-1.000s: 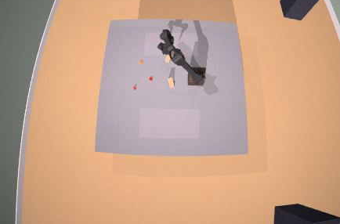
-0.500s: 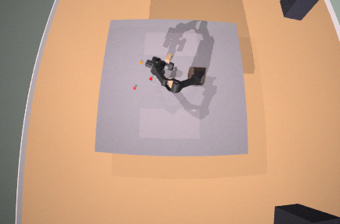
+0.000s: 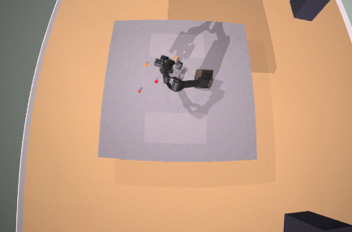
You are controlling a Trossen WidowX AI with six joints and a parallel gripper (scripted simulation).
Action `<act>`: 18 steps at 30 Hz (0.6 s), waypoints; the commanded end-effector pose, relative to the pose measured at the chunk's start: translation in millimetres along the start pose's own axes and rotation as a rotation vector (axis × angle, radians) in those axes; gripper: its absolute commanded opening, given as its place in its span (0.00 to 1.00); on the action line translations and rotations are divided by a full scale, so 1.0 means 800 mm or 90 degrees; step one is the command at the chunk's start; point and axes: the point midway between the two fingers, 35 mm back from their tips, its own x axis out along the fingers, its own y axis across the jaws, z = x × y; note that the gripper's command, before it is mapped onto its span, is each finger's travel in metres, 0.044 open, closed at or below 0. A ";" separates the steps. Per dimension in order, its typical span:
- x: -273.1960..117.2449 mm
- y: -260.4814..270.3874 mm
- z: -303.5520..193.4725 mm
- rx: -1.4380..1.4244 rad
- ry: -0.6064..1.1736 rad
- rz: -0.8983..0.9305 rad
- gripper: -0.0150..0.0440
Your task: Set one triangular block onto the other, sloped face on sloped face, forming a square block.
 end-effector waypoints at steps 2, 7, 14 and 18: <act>0.029 0.007 -0.001 0.003 0.003 0.004 1.00; 0.029 0.007 -0.001 0.003 0.003 0.004 1.00; 0.028 0.007 0.000 0.000 0.000 0.005 0.73; 0.028 0.007 0.000 0.000 0.000 0.005 0.56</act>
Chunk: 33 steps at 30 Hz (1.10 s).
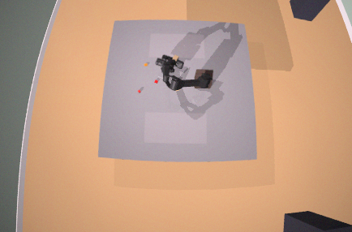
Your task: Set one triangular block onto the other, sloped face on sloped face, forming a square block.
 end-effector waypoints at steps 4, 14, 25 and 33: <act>0.000 0.000 0.000 0.000 0.000 0.000 0.51; -0.010 -0.002 -0.009 0.000 0.000 -0.001 0.25; -0.058 -0.006 -0.056 0.001 0.002 -0.002 0.25; -0.089 -0.001 -0.089 0.001 0.003 -0.002 0.25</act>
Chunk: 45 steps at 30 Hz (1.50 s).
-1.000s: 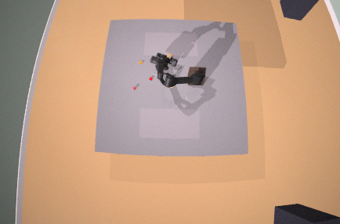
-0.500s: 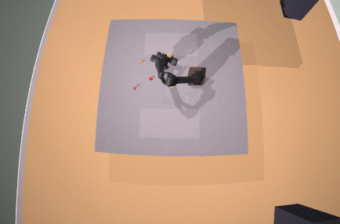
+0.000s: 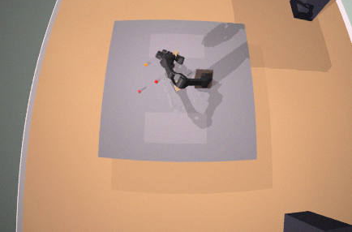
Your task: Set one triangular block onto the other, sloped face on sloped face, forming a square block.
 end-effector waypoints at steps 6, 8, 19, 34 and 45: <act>-0.006 0.000 -0.008 0.033 -0.009 0.000 0.25; -0.005 0.000 -0.009 0.073 -0.021 0.005 0.25; 0.001 0.001 -0.012 0.294 -0.084 0.044 0.25; 0.005 0.003 -0.017 0.598 -0.158 0.126 0.25; 0.007 0.003 -0.021 0.819 -0.200 0.209 0.25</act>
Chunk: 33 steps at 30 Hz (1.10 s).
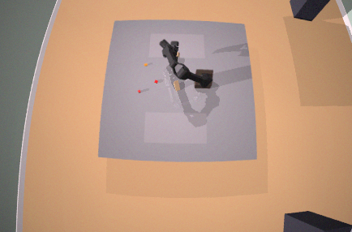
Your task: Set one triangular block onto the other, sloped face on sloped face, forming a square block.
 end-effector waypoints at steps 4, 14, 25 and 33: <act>0.000 -0.003 0.000 0.131 -0.011 0.043 0.25; -0.002 -0.007 -0.001 0.335 -0.017 0.113 0.25; -0.006 -0.012 -0.001 0.554 -0.007 0.192 0.25; -0.010 -0.017 -0.001 0.709 0.012 0.250 0.25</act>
